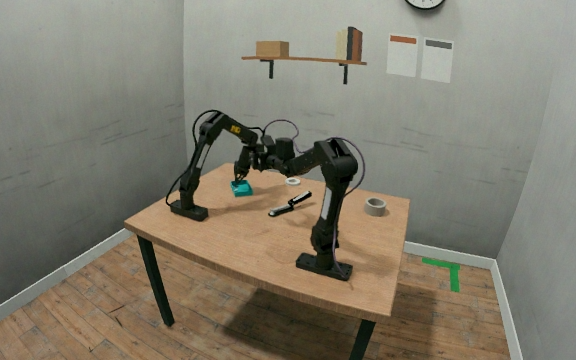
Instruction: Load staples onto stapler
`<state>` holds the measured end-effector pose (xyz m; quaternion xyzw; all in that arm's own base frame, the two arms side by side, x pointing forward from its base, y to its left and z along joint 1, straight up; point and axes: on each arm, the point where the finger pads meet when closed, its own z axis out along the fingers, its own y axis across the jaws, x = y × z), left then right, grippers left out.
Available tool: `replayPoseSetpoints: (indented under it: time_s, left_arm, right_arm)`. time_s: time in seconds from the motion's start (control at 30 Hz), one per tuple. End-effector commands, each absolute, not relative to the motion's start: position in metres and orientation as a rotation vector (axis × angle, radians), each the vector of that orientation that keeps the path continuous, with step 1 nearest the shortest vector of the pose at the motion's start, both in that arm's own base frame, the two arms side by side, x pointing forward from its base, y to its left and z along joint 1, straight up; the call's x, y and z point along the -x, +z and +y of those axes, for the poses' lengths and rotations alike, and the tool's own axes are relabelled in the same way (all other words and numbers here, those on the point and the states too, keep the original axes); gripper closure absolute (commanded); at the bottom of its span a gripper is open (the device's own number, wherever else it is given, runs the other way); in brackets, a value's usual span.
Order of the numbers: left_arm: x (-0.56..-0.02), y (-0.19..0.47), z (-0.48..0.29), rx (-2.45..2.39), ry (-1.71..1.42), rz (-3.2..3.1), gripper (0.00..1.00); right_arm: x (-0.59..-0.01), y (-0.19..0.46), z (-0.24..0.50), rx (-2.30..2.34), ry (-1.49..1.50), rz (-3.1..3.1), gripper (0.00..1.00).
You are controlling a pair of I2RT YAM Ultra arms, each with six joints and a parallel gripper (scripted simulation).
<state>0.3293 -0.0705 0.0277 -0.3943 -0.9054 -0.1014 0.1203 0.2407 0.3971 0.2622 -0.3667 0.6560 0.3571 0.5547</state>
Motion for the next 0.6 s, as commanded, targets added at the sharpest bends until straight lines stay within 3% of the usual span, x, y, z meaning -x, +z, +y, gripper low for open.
replayPoseSetpoints:
  time_s: [0.0, 0.27, 0.57]
  left_arm:
    - [-0.342, 0.03, -0.083, 1.027, -0.169, -2.914, 0.73]
    - [-0.326, 0.028, -0.074, 0.844, 0.007, -3.057, 0.73]
    - [-0.316, 0.026, -0.066, 0.824, 0.0, -3.038, 0.73]
  right_arm:
    - [-0.238, 0.265, 0.394, 0.86, 0.845, 1.558, 0.0]
    - [-0.238, 0.265, 0.394, 0.86, 0.845, 1.558, 0.0]
    - [-0.238, 0.265, 0.394, 0.86, 0.845, 1.558, 0.0]
